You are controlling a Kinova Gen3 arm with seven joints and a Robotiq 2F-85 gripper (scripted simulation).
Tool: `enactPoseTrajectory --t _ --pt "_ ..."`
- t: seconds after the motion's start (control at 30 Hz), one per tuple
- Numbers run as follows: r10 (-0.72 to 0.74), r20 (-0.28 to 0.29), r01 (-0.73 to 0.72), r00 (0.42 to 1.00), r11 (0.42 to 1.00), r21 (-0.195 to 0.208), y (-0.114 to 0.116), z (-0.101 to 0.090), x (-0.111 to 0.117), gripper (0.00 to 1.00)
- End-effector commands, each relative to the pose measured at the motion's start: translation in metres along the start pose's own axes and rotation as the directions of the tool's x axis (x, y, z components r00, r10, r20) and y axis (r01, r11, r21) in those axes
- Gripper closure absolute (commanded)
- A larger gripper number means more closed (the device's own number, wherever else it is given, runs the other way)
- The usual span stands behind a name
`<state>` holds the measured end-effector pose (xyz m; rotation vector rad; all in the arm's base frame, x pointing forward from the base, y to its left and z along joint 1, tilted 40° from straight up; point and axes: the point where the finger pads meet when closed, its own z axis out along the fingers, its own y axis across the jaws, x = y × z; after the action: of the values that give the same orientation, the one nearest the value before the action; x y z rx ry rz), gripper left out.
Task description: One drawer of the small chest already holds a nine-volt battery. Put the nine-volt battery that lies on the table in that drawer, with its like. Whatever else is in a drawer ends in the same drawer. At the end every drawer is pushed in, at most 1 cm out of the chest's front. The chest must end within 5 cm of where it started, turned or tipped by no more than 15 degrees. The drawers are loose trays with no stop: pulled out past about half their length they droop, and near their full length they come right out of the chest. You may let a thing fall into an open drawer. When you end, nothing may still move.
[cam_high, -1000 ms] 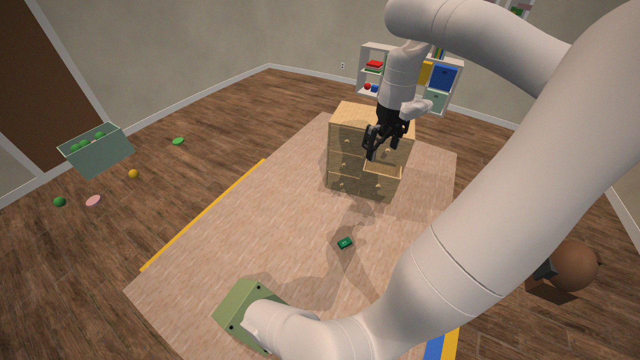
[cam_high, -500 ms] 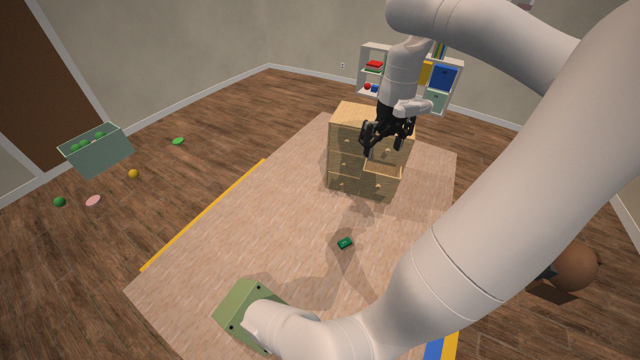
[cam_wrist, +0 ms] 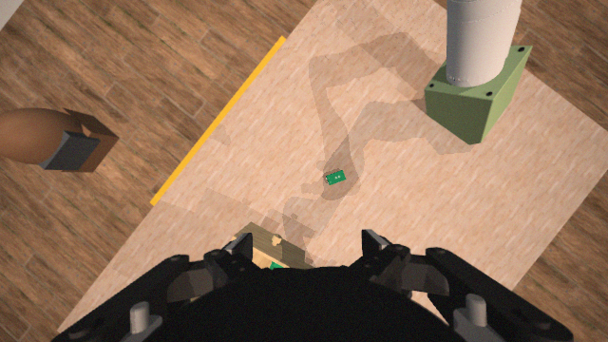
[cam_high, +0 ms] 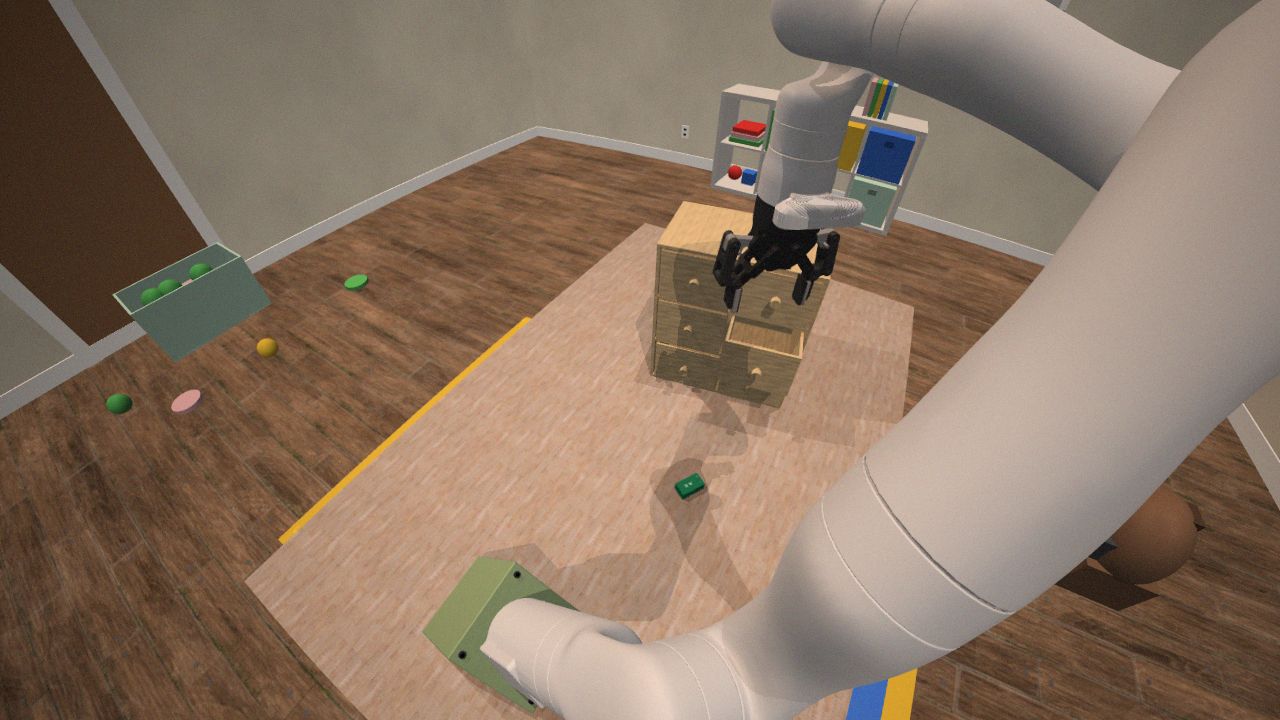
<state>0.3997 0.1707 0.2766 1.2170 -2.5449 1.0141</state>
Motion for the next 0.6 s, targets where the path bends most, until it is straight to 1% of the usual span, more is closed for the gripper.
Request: enactPoseTrajectory --t 0.0,0.57 --pt "0.053 -0.007 -0.053 0.999 0.999 -0.001 0.0024 -0.0028 0.0054 0.00" --pt "0.236 -0.007 -0.236 0.972 0.972 -0.002 0.0057 -0.0096 0.0113 0.00"
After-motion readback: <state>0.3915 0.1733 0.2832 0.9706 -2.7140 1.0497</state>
